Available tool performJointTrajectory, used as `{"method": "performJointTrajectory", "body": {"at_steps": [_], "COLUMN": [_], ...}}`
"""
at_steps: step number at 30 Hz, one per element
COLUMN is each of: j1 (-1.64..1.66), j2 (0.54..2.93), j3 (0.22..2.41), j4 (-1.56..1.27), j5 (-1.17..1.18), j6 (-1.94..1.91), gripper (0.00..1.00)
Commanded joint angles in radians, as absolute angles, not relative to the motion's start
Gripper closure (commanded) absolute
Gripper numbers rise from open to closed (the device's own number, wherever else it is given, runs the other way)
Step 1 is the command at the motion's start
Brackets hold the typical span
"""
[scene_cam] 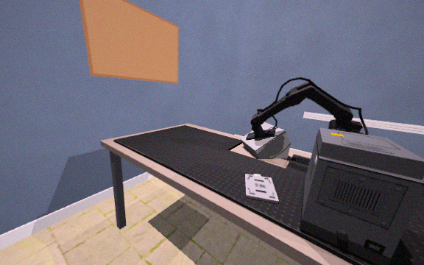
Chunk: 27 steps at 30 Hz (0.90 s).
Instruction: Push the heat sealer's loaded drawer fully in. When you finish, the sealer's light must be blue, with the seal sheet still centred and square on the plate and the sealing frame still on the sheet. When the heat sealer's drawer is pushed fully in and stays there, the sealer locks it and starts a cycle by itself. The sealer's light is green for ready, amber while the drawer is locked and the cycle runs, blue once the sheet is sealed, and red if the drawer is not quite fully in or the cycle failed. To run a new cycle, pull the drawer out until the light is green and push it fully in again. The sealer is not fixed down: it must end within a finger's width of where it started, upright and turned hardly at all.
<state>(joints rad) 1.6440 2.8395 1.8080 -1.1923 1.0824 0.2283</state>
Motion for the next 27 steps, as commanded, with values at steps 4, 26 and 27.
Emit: {"method": "performJointTrajectory", "body": {"at_steps": [4,26,27], "j1": [1.686,1.684,1.684], "j2": [2.906,2.953,2.953], "j3": [1.857,1.948,1.949], "j4": [-1.315,-1.461,-1.461], "j5": [1.233,1.231,1.231], "j6": [0.41,0.522,0.522], "gripper": [0.7,0.7,0.7]}}
